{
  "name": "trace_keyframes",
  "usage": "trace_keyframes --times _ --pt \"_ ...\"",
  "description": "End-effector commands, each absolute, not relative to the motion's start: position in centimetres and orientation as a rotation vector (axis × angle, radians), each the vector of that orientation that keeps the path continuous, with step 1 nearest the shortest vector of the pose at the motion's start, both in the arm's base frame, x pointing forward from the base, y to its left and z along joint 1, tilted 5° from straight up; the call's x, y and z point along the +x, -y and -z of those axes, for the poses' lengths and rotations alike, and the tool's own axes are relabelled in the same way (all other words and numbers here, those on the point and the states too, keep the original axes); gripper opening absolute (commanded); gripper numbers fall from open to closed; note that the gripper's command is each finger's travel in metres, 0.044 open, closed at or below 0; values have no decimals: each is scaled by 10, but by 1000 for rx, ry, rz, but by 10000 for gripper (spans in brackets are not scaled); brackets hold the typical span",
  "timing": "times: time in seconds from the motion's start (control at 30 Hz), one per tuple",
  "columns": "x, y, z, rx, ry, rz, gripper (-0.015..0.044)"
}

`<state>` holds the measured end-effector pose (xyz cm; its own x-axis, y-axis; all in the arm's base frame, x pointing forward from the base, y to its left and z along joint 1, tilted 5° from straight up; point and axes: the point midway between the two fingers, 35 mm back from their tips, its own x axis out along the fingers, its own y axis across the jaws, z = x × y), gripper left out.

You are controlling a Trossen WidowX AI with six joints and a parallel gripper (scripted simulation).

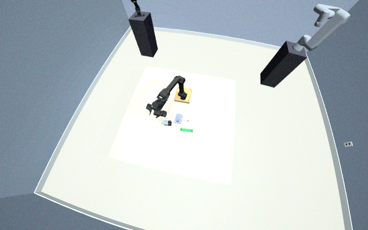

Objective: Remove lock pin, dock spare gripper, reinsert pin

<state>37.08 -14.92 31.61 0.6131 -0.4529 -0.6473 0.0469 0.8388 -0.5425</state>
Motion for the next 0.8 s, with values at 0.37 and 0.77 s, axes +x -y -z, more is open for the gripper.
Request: trace_keyframes --times 0.37,0.77 --pt "328 -55 -212 -1068 -1110 -691 300" --pt "266 -119 -182 -1322 -1125 -1164 300"
